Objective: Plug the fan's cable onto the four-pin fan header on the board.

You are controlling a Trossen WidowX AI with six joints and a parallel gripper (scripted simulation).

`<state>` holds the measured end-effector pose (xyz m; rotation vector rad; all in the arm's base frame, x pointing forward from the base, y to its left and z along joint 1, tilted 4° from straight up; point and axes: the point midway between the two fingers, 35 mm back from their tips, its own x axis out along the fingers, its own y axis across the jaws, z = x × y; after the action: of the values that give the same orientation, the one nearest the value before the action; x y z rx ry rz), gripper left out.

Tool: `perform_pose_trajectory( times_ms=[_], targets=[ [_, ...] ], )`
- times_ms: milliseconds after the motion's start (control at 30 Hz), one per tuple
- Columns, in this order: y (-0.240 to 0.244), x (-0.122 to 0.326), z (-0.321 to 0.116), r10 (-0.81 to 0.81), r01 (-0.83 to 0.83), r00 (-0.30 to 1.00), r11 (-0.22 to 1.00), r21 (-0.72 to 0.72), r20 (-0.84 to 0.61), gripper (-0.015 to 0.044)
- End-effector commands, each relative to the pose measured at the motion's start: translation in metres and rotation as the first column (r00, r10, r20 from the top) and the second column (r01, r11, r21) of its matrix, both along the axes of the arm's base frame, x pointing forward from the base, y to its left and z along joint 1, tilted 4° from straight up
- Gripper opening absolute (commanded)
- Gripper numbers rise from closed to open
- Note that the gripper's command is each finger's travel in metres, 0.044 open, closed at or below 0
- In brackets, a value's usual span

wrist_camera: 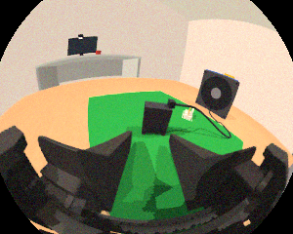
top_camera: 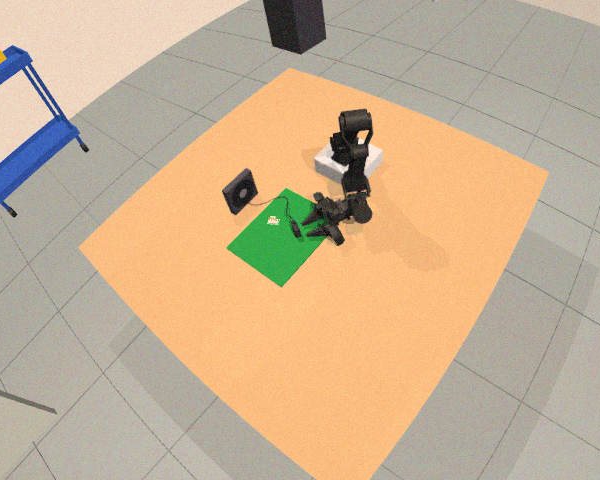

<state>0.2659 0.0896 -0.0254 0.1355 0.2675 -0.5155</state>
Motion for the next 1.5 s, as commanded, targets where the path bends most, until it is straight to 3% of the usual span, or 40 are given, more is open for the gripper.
perform_pose_trajectory(
  times_ms=[0,667,1467],
  targets=[
    [0.006,-0.004,0.002,0.004,-0.004,1.0,1.0,0.014,-0.004,0.0205],
    [0.016,-0.032,0.021,-0.009,0.009,1.0,1.0,0.005,-0.003,0.0205],
    [0.02,-0.061,0.075,0.024,-0.022,0.998,0.999,-0.029,0.062,0.0205]
  ],
)
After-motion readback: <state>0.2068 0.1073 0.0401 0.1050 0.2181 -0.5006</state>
